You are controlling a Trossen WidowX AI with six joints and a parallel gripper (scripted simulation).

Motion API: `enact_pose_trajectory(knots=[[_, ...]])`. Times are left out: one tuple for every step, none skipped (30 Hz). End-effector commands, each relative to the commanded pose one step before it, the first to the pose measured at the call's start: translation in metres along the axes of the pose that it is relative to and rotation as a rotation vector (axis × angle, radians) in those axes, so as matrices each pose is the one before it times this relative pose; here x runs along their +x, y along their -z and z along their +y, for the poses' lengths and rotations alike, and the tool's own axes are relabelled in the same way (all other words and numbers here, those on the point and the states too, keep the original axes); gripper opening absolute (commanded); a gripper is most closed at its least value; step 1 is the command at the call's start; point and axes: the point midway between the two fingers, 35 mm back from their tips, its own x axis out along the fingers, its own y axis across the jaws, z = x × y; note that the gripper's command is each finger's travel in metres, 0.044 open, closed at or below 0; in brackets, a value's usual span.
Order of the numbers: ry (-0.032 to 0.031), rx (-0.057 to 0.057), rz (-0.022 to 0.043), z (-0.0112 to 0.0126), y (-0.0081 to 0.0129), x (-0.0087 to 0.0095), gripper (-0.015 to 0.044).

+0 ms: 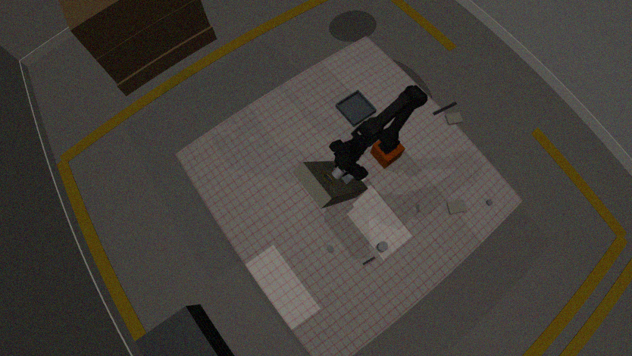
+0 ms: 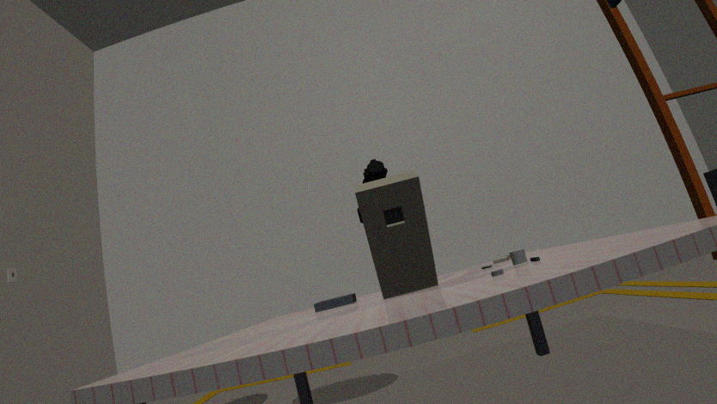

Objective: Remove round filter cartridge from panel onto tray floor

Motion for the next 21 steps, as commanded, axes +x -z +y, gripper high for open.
enact_pose_trajectory(knots=[[0.00132, 0.0028, -0.01184, -0.00009, -0.00815, -0.01065, 0.0000], [-0.00003, 0.0000, 0.00016, 0.00009, -0.00111, -0.00547, 0.0000], [-0.00003, 0.0000, 0.00017, 0.00008, -0.00097, -0.00553, 0.0000], [-0.00003, 0.0000, 0.00018, 0.00007, -0.00084, -0.00558, 0.0000], [-0.00003, 0.0000, 0.00019, 0.00006, -0.00071, -0.00563, 0.0000], [-0.00003, 0.0000, 0.00020, 0.00004, -0.00057, -0.00567, 0.0000], [-0.00003, 0.0000, 0.00021, 0.00003, -0.00043, -0.00571, 0.0000], [-0.00003, 0.0000, 0.00022, 0.00001, -0.00030, -0.00575, 0.0000], [-0.00002, 0.0000, 0.00023, 0.00000, -0.00016, -0.00578, 0.0000], [-0.00002, 0.0000, 0.00024, -0.00002, -0.00002, -0.00582, 0.0000], [-0.00002, 0.0000, 0.00025, -0.00004, 0.00012, -0.00585, 0.0000], [-0.00002, 0.0000, 0.00026, -0.00005, 0.00027, -0.00587, 0.0000], [-0.00002, 0.0000, 0.00028, -0.00007, 0.00041, -0.00589, 0.0000], [-0.00002, 0.0000, 0.00029, -0.00009, 0.00055, -0.00590, 0.0000], [-0.00001, 0.0000, 0.00024, -0.00009, 0.00055, -0.00479, 0.0000], [-0.00001, 0.0000, 0.00015, -0.00006, 0.00038, -0.00288, 0.0000], [0.00000, 0.0000, 0.00005, -0.00002, 0.00013, -0.00096, 0.0000], [0.00006, -0.0001, 0.00033, -0.00042, -0.00005, 0.00014, 0.0000], [0.00019, -0.0002, 0.00098, -0.00127, -0.00015, 0.00043, 0.0000], [0.00028, -0.0003, 0.00157, -0.00213, -0.00024, 0.00070, 0.0000], [0.00030, -0.0004, 0.00177, -0.00260, -0.00027, 0.00083, 0.0000]])
